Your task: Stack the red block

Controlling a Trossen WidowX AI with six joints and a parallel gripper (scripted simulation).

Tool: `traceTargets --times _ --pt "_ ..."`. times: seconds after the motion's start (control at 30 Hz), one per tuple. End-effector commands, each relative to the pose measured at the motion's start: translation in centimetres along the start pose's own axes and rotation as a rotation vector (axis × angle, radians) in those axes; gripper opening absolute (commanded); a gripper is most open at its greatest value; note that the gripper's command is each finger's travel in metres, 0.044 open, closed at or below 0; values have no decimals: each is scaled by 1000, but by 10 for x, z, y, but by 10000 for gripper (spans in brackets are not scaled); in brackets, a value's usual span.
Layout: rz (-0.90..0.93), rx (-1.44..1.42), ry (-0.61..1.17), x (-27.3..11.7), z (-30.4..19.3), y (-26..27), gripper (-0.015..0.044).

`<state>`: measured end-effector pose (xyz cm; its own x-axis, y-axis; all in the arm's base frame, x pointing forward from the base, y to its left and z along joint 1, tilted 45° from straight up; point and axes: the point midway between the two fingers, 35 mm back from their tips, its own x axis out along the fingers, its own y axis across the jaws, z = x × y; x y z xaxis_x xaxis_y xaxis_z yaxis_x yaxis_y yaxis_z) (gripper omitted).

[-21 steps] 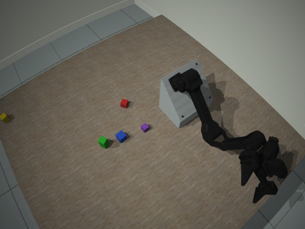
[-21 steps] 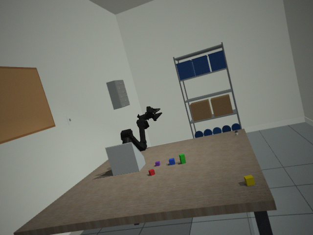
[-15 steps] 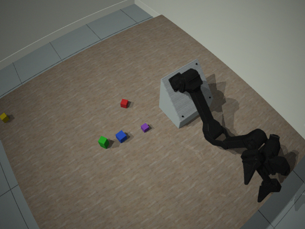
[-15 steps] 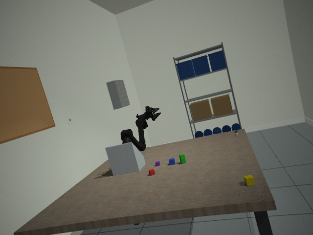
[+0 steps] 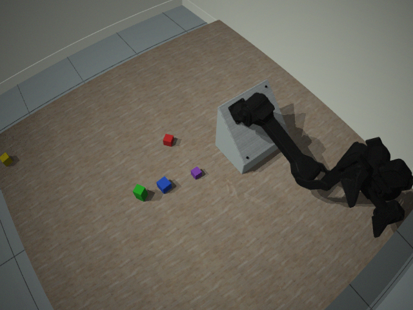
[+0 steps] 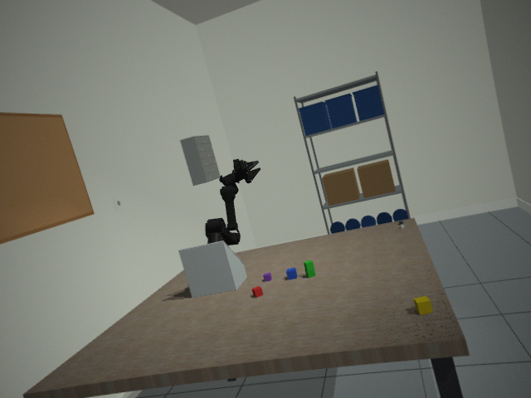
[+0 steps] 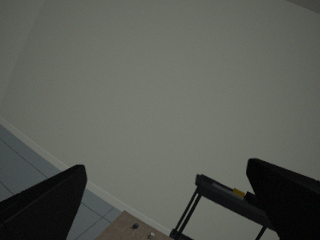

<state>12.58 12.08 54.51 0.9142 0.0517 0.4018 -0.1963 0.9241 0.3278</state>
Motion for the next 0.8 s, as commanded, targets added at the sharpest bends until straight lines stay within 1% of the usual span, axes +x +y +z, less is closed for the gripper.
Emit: traceTargets --times 0.0,0.17,0.33,0.47,0.63,0.77 --pt "-34 29 -36 3 31 -51 440" --pt "-88 38 -65 7 54 -111 440" --pt "-149 66 -73 12 64 -173 440" --pt "-194 109 -59 19 62 -220 440" --pt "-232 127 -40 23 56 -251 440" --pt "-301 153 3 26 39 -299 440"
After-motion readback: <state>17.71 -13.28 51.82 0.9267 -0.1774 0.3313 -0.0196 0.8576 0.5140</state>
